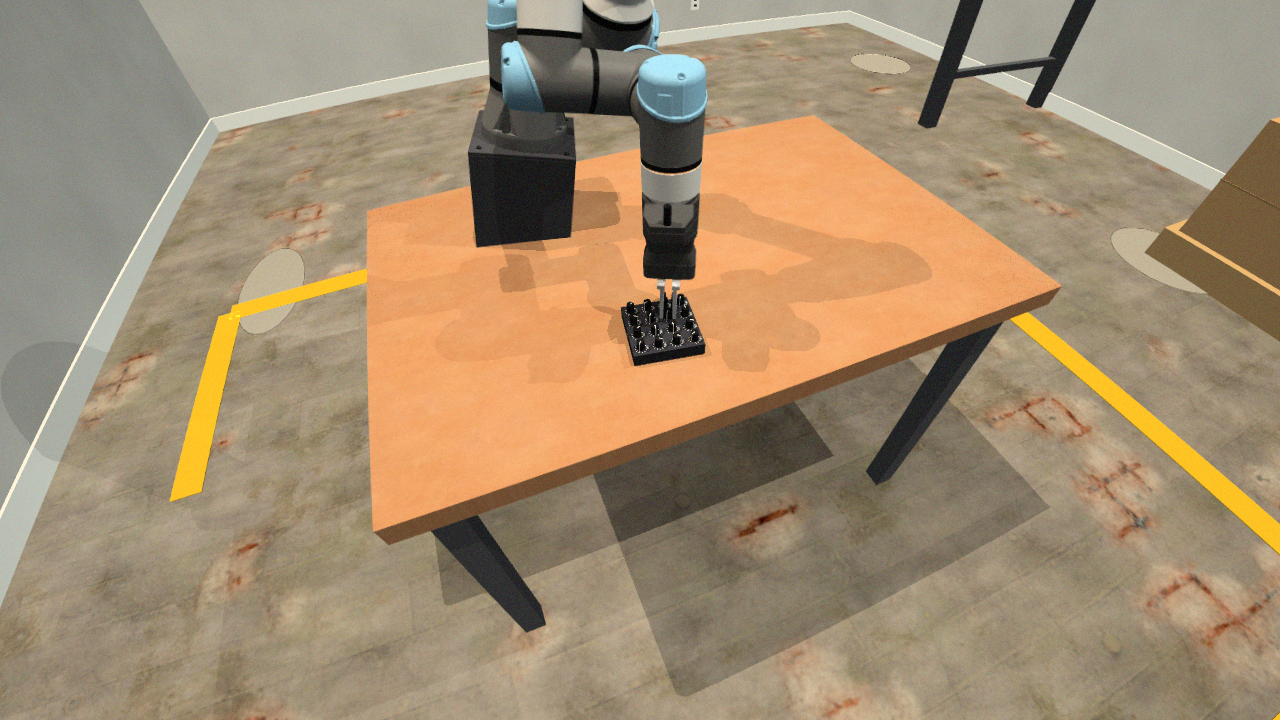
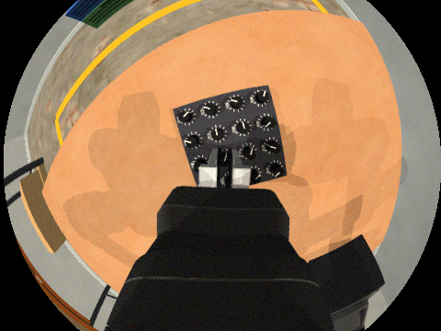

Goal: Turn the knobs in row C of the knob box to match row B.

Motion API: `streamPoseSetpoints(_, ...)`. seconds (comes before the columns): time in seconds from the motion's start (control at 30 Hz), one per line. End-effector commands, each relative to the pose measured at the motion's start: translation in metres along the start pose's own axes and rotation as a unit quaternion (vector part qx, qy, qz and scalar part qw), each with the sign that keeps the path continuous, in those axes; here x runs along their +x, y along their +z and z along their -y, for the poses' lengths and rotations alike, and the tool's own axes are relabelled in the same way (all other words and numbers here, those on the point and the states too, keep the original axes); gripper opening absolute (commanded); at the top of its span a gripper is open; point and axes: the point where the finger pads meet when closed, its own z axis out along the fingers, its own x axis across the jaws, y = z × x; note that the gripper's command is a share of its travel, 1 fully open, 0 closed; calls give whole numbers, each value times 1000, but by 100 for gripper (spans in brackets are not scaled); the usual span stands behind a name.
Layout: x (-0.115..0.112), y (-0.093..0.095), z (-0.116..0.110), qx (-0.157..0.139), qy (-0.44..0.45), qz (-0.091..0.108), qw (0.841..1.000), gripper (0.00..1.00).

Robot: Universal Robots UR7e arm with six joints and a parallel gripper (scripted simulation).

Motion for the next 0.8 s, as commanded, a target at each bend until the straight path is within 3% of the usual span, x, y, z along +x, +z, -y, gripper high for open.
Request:
streamPoseSetpoints(0.0, 0, 0, 0, 0, -11, 0, 1000, 30)
streamPoseSetpoints(0.7, 0, 0, 0, 0, -16, 0, 1000, 30)
streamPoseSetpoints(0.73, 0, 0, 0, 0, -16, 0, 1000, 46)
streamPoseSetpoints(0.77, 0, 0, 0, 0, -16, 0, 1000, 46)
